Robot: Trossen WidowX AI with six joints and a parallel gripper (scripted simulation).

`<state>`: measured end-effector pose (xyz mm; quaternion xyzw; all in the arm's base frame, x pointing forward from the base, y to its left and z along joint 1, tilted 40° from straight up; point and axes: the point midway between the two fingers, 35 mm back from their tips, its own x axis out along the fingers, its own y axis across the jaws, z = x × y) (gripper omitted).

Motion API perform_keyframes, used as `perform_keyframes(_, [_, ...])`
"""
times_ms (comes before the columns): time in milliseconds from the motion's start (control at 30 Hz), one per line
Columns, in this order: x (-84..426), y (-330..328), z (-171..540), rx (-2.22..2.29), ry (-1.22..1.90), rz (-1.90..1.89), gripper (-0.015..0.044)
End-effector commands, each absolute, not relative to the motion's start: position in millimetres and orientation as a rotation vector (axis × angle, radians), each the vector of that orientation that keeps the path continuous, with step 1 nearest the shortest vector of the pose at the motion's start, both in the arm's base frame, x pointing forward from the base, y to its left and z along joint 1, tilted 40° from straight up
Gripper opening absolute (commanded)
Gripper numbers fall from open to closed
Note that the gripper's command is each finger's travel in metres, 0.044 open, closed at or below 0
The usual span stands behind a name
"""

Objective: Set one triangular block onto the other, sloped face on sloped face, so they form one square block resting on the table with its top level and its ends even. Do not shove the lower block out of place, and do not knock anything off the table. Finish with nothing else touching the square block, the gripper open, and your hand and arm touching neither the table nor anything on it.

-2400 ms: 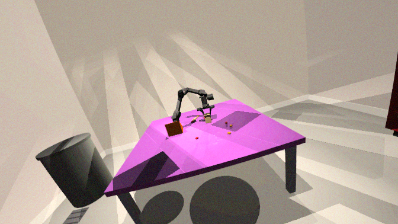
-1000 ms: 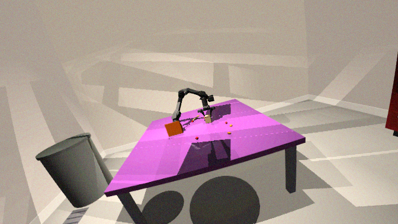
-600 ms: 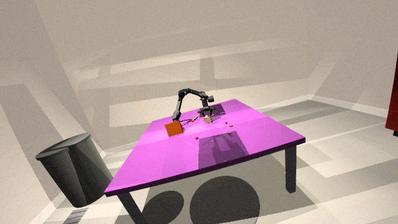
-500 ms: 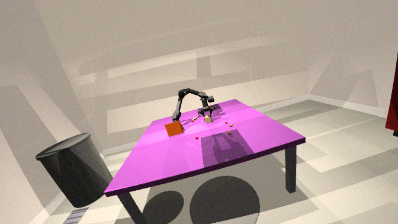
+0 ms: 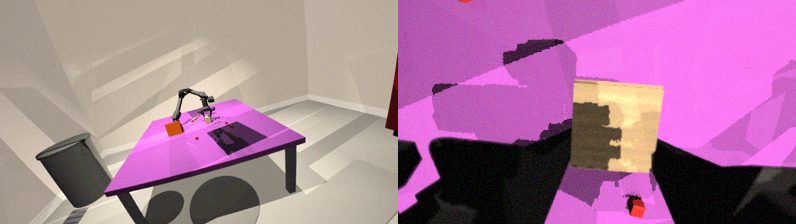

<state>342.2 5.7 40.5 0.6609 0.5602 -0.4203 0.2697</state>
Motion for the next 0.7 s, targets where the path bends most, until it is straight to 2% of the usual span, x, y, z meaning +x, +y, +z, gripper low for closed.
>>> perform_keyframes(0, [342.4,6.6,39.7,1.788,1.513,-1.134,0.0000])
perform_keyframes(667, [342.3,6.8,38.7,1.787,1.513,-1.134,0.0000])
